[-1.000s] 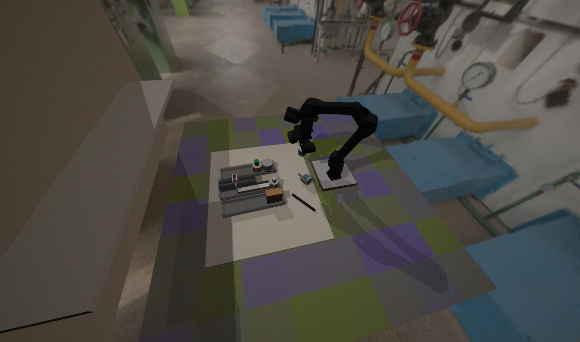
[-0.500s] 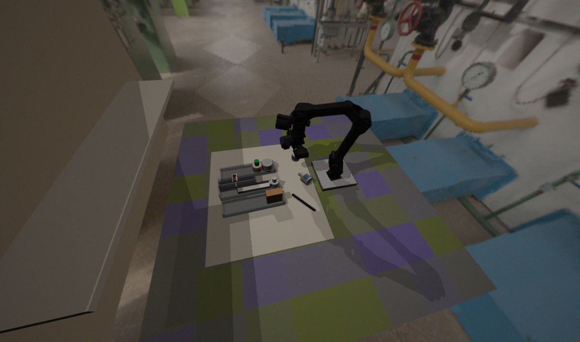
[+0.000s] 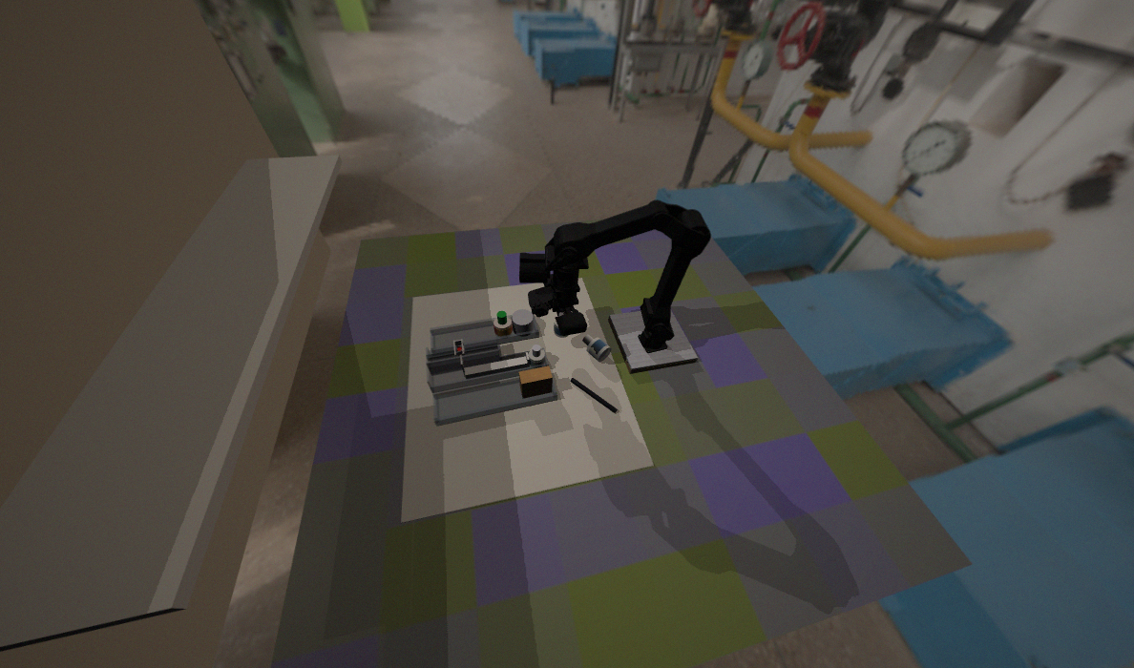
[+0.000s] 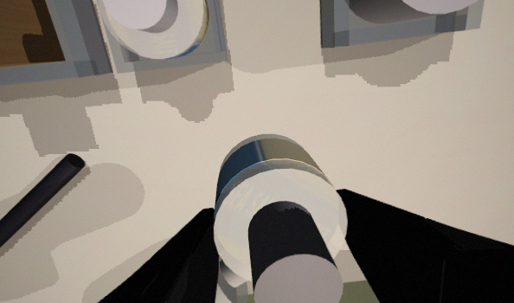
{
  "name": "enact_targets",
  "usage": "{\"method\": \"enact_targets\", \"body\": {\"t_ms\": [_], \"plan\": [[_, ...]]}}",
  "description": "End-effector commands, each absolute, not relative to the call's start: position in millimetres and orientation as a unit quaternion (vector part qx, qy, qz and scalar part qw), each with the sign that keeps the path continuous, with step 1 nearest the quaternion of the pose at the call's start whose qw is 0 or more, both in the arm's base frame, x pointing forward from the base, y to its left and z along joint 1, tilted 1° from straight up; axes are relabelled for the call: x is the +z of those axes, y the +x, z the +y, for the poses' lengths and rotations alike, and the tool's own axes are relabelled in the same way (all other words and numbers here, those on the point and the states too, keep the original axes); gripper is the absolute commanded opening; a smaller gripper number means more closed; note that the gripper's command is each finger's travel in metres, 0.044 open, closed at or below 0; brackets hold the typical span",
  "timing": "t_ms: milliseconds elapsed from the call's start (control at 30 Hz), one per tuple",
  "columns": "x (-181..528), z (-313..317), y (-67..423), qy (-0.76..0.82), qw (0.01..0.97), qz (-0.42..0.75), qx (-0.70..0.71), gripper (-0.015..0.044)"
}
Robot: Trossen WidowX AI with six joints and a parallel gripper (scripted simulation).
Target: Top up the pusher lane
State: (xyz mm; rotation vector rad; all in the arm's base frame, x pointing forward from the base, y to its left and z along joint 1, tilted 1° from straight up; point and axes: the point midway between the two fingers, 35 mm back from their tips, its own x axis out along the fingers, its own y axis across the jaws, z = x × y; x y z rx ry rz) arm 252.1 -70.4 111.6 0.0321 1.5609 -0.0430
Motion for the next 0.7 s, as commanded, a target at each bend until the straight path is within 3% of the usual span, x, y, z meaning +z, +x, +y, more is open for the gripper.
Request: {"method": "enact_targets", "body": {"t_ms": [0,667], "plan": [[107,-57,266,0.016,0.713,0.701,-0.019,0.0],[73,-32,283,0.016,0.713,0.701,-0.018,0.0]]}}
